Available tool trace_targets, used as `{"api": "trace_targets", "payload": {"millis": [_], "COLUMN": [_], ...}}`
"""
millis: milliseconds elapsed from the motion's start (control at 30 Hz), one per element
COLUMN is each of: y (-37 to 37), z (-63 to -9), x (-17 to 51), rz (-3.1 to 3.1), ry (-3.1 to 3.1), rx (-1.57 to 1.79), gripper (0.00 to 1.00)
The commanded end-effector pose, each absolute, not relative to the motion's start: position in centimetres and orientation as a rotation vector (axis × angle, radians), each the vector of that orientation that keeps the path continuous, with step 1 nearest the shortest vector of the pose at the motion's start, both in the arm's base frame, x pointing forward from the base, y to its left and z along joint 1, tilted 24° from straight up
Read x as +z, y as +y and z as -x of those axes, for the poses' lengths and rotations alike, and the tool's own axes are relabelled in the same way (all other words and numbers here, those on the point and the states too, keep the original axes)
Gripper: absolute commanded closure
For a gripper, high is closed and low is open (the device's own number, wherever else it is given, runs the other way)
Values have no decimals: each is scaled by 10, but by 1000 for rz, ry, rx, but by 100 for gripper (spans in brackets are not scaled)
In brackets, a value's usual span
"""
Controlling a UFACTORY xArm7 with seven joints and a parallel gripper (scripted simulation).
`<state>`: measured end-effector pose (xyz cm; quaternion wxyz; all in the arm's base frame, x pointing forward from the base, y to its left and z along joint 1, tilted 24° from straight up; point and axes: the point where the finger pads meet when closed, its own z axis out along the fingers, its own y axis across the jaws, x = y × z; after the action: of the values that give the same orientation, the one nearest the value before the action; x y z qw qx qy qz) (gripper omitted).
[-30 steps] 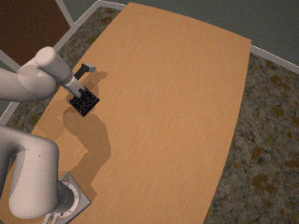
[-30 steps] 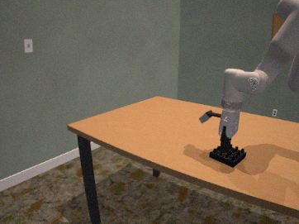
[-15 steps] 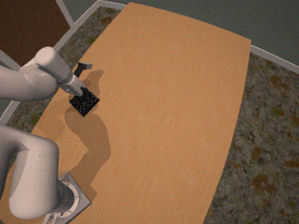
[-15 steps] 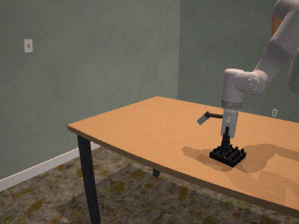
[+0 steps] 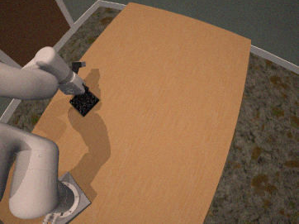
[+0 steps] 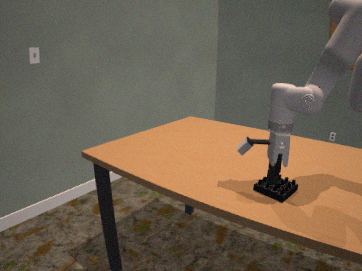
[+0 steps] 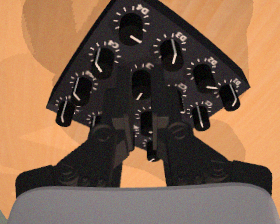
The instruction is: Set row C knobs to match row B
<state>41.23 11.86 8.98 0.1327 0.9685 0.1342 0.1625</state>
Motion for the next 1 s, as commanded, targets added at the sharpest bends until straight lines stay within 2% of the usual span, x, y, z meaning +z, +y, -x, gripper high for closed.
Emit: {"api": "trace_targets", "payload": {"millis": [0,967], "y": [119,119], "z": [-413,-413], "x": [91,91], "rz": [-2769,-2443], "ry": [563,1296], "rx": [451,311], "gripper": [92,92]}}
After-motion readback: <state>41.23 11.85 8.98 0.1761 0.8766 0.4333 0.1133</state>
